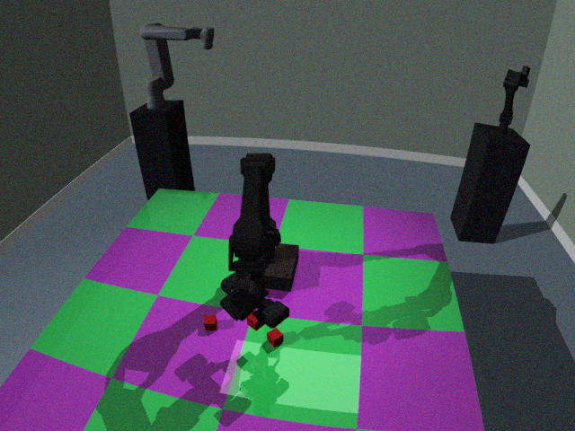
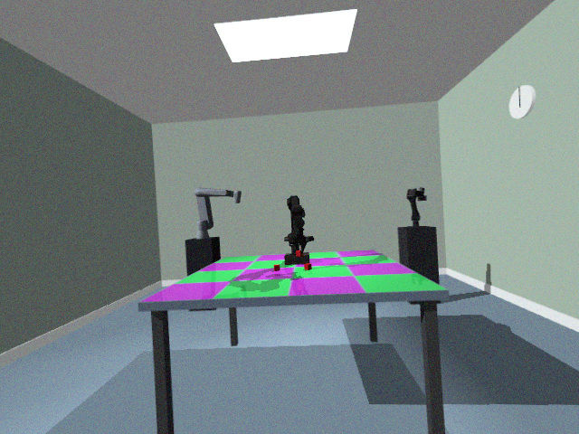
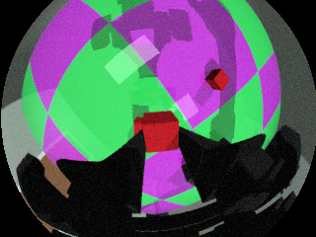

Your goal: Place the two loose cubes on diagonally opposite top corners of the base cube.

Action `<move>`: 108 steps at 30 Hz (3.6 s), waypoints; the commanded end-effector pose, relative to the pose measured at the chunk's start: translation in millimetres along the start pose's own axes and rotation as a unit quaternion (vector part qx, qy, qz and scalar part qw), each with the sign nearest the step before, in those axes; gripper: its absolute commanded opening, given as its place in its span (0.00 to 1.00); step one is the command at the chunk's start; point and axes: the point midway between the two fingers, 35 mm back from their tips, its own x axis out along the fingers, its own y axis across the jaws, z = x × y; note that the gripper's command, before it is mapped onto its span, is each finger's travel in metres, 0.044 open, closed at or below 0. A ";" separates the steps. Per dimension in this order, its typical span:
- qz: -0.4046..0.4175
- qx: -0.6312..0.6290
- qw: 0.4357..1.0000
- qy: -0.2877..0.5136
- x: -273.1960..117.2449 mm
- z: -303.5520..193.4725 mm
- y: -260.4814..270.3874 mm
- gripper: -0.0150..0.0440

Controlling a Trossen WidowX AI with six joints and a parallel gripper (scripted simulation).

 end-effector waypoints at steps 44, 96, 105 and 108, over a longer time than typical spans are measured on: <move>0.001 -0.321 0.947 0.003 50.9 -54.6 17.8 0.43; -0.001 -0.318 0.948 0.002 23.6 -53.3 17.1 0.65; 0.007 -0.149 0.989 -0.010 11.1 -9.7 -15.7 0.70; 0.008 -0.075 0.997 -0.012 5.9 5.5 -32.0 0.70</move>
